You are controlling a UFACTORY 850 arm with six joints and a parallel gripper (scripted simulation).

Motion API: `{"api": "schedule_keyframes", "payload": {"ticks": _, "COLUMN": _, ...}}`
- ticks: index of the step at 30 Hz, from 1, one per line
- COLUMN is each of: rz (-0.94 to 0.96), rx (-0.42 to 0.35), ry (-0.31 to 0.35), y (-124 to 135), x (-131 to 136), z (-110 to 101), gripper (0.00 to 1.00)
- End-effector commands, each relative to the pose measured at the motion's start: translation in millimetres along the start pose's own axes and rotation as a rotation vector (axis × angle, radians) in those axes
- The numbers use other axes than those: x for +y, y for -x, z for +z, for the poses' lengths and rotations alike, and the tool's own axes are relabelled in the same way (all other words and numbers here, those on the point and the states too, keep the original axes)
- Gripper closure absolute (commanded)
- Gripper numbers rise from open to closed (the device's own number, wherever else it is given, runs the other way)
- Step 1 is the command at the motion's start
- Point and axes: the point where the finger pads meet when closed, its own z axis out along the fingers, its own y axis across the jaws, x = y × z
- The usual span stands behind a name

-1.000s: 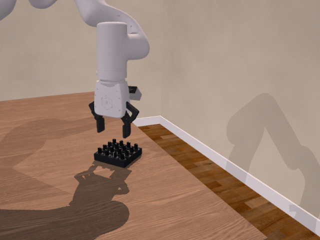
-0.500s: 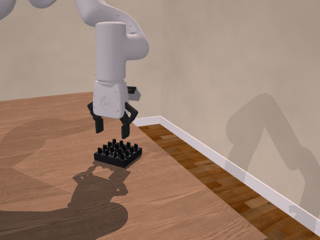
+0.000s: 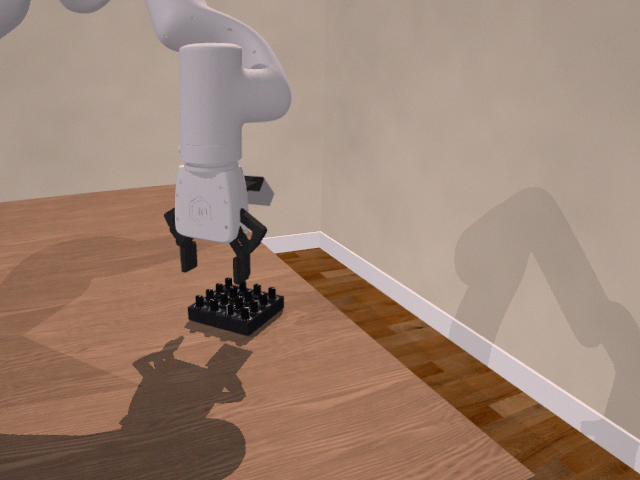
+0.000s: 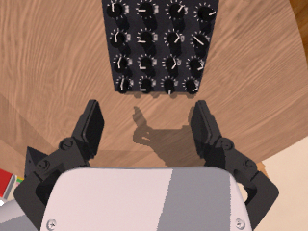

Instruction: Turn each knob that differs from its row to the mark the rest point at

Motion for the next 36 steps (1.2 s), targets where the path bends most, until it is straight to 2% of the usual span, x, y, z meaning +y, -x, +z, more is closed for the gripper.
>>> {"api": "schedule_keyframes", "payload": {"ticks": 1, "rz": -0.001, "rx": 0.001, "ry": 0.002, "y": 4, "x": 1, "z": -1, "gripper": 0.0}}
{"api": "schedule_keyframes", "payload": {"ticks": 12, "rz": -0.001, "rx": 0.001, "ry": 0.002, "y": 18, "x": 1, "z": -1, "gripper": 0.0}}
{"api": "schedule_keyframes", "payload": {"ticks": 36, "rz": -0.001, "rx": 0.001, "ry": 0.002, "y": 18, "x": 1, "z": -1, "gripper": 0.0}}
